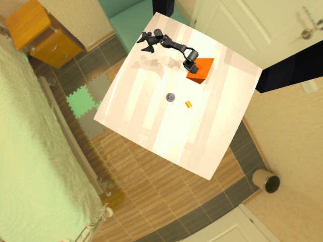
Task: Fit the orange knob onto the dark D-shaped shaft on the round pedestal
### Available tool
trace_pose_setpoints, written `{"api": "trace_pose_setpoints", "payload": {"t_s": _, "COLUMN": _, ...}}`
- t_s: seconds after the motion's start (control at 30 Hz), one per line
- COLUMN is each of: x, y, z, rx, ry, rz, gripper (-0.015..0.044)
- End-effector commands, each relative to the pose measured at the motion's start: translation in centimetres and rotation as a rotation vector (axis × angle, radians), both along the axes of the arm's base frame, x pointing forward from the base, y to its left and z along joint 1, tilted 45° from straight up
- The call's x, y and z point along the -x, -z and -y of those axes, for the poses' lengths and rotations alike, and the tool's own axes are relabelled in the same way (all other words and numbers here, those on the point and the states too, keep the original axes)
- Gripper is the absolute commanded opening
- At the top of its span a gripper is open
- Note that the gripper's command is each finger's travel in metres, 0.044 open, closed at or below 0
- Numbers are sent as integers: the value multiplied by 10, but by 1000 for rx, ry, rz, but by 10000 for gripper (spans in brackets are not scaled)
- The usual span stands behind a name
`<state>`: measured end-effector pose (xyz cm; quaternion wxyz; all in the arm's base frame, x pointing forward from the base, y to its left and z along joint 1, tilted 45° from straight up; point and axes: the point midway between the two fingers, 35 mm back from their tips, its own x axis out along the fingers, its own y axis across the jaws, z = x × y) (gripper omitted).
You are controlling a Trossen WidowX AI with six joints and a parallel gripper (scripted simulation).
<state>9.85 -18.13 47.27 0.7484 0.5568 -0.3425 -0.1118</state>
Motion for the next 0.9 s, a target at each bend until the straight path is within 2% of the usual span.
{"api": "trace_pose_setpoints", "payload": {"t_s": 0.0, "x": -1, "y": 0, "z": 1, "rx": -1, "ry": -3, "rz": 4, "gripper": 426}}
{"api": "trace_pose_setpoints", "payload": {"t_s": 0.23, "x": -39, "y": 6, "z": 38, "rx": -56, "ry": -96, "rz": 144, "gripper": 440}}
{"api": "trace_pose_setpoints", "payload": {"t_s": 0.5, "x": -123, "y": 36, "z": 60, "rx": -194, "ry": -188, "rz": 267, "gripper": 440}}
{"api": "trace_pose_setpoints", "payload": {"t_s": 0.67, "x": -185, "y": 66, "z": 48, "rx": -298, "ry": -232, "rz": 298, "gripper": 440}}
{"api": "trace_pose_setpoints", "payload": {"t_s": 0.87, "x": -256, "y": 111, "z": 2, "rx": -411, "ry": -276, "rz": 278, "gripper": 440}}
